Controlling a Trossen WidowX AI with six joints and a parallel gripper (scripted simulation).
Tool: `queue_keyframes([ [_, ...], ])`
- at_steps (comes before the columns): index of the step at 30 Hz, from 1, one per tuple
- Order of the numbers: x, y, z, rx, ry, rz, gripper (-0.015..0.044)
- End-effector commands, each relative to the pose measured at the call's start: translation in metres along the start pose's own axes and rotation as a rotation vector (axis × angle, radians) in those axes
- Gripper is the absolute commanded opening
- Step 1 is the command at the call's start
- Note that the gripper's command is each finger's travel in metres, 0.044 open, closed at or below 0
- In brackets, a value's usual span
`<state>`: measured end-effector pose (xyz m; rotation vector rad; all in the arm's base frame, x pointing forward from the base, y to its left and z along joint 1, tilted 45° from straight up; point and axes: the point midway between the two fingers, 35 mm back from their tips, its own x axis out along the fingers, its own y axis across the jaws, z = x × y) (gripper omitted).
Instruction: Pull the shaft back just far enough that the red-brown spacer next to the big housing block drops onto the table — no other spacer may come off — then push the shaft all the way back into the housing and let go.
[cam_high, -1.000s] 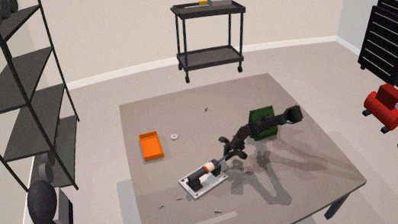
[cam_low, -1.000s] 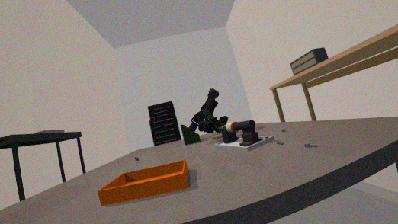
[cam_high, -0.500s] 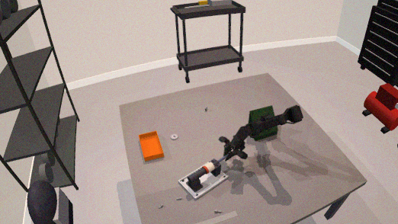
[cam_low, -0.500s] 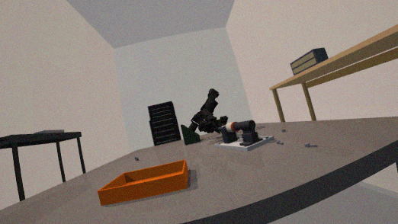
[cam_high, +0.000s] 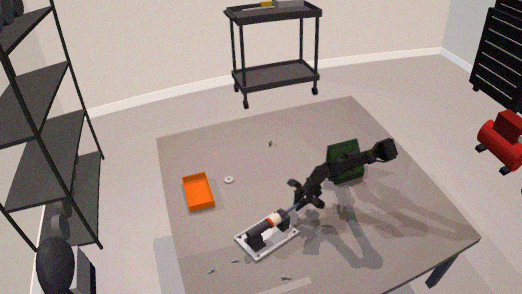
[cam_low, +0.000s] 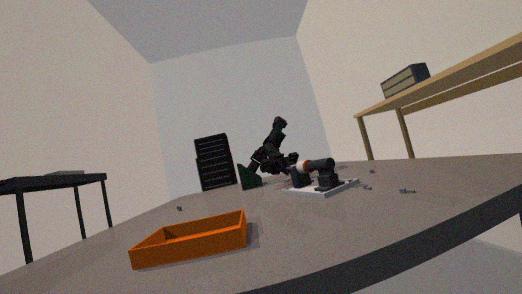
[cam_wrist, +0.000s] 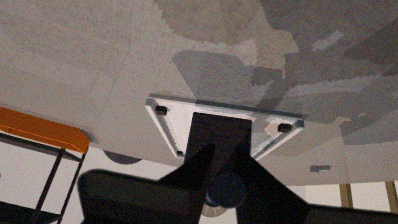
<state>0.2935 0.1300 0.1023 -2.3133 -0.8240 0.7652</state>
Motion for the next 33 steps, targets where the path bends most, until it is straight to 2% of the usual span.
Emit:
queue_keyframes([
  [1,-0.0009,-0.0007,0.0004,-0.004,0.001,-0.002,0.0],
  [33,-0.0033,-0.0007,0.0028,-0.004,0.001,-0.002,0.0],
])
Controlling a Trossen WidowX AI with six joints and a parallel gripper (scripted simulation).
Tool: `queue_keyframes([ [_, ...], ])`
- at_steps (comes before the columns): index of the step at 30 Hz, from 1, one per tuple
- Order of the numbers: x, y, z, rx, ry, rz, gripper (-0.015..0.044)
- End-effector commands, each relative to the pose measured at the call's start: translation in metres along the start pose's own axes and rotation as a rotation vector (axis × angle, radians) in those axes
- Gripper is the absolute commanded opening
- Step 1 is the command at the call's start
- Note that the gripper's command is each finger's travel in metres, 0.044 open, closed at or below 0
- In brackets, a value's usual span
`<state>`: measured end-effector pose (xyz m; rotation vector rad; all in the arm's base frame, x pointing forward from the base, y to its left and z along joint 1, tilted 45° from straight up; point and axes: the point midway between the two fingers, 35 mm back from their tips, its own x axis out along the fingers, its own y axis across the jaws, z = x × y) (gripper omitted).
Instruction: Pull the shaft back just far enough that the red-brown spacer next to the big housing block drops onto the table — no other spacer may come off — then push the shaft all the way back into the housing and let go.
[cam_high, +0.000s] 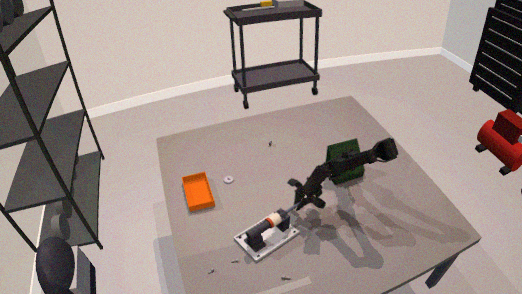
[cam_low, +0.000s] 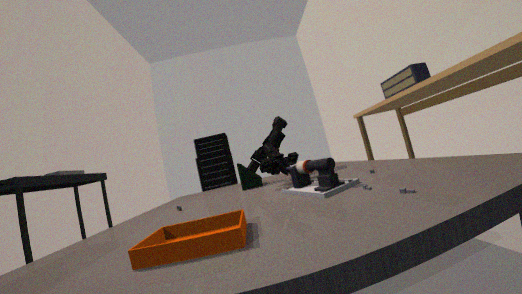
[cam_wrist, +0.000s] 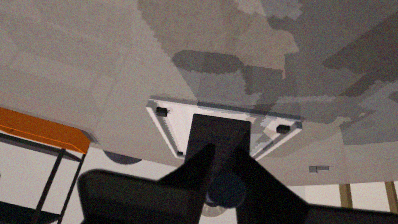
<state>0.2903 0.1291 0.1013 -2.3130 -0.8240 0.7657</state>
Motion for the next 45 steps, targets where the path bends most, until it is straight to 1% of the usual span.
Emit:
queue_keyframes([
  [1,-0.0009,-0.0007,0.0004,-0.004,0.001,-0.002,0.0],
  [45,-0.0042,-0.0007,0.0037,-0.004,0.001,-0.002,0.0],
])
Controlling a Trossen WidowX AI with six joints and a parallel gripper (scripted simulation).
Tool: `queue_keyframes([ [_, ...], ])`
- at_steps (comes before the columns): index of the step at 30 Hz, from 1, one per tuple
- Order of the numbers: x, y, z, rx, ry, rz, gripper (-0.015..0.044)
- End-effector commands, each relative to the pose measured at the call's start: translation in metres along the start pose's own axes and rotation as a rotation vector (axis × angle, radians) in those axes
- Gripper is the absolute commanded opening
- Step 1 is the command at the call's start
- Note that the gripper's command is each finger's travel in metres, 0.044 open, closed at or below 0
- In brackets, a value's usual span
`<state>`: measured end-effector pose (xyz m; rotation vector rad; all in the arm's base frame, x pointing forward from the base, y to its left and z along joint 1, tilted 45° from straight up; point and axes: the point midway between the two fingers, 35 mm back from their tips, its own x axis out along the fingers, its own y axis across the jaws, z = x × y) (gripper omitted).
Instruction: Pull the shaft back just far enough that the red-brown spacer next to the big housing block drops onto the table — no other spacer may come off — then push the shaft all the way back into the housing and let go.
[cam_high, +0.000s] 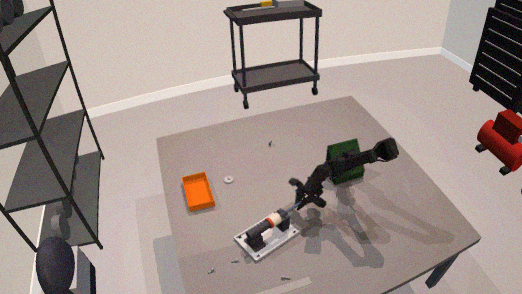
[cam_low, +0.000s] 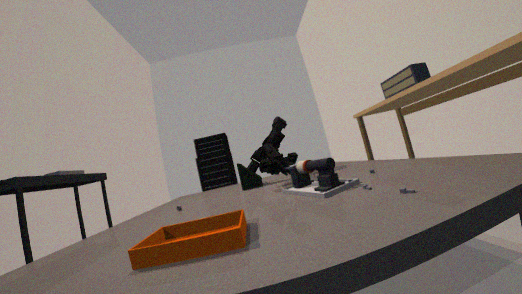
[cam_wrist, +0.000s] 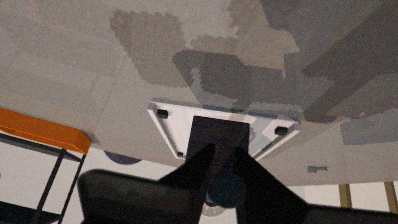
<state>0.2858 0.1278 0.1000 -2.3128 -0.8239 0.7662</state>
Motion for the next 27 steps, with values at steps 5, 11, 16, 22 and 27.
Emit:
queue_keyframes([
  [5,-0.0012,-0.0007,0.0006,-0.004,0.001,-0.002,0.0],
  [11,-0.0017,-0.0007,0.0011,-0.004,0.001,-0.002,0.0],
  [16,-0.002,-0.0007,0.0014,-0.004,0.001,-0.002,0.0],
  [22,-0.0025,-0.0007,0.0019,-0.004,0.001,-0.002,0.0],
  [27,-0.0028,-0.0007,0.0023,-0.004,0.001,-0.002,0.0],
])
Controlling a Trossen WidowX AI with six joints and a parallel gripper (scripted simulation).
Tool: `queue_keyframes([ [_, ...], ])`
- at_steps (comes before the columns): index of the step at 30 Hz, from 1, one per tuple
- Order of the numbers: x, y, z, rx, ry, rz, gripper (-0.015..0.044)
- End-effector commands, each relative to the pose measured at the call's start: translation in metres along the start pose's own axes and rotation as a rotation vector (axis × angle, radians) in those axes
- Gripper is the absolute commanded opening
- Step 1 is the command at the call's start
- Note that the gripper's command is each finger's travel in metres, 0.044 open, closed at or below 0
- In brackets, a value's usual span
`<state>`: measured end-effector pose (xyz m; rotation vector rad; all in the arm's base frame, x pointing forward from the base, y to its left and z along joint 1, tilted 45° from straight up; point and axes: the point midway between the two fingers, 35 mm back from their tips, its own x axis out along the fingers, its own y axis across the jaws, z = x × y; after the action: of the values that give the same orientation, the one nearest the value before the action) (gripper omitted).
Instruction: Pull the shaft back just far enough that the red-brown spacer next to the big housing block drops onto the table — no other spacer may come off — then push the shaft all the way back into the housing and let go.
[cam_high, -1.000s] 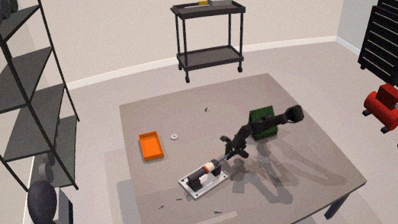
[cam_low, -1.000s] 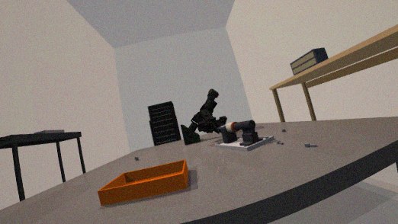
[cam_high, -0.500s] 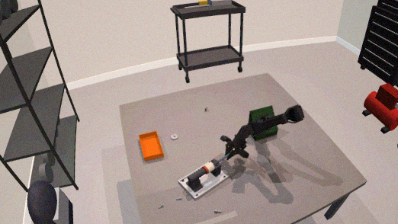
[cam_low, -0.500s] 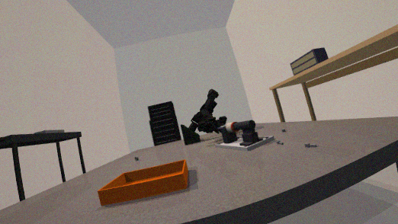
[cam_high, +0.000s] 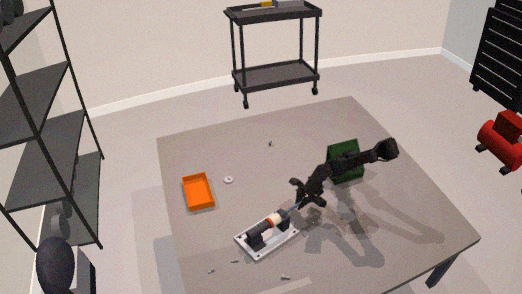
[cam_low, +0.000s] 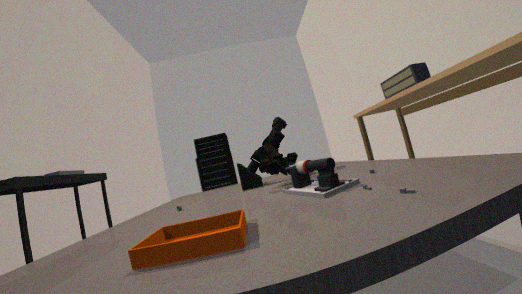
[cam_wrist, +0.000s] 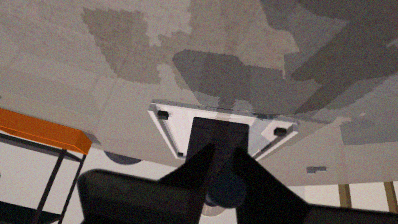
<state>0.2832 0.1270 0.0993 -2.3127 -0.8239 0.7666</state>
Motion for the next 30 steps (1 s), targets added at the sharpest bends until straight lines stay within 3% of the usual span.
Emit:
queue_keyframes([
  [1,-0.0009,-0.0007,0.0003,-0.004,0.001,-0.002,0.0],
  [30,-0.0031,-0.0007,0.0025,-0.004,0.001,-0.002,0.0],
])
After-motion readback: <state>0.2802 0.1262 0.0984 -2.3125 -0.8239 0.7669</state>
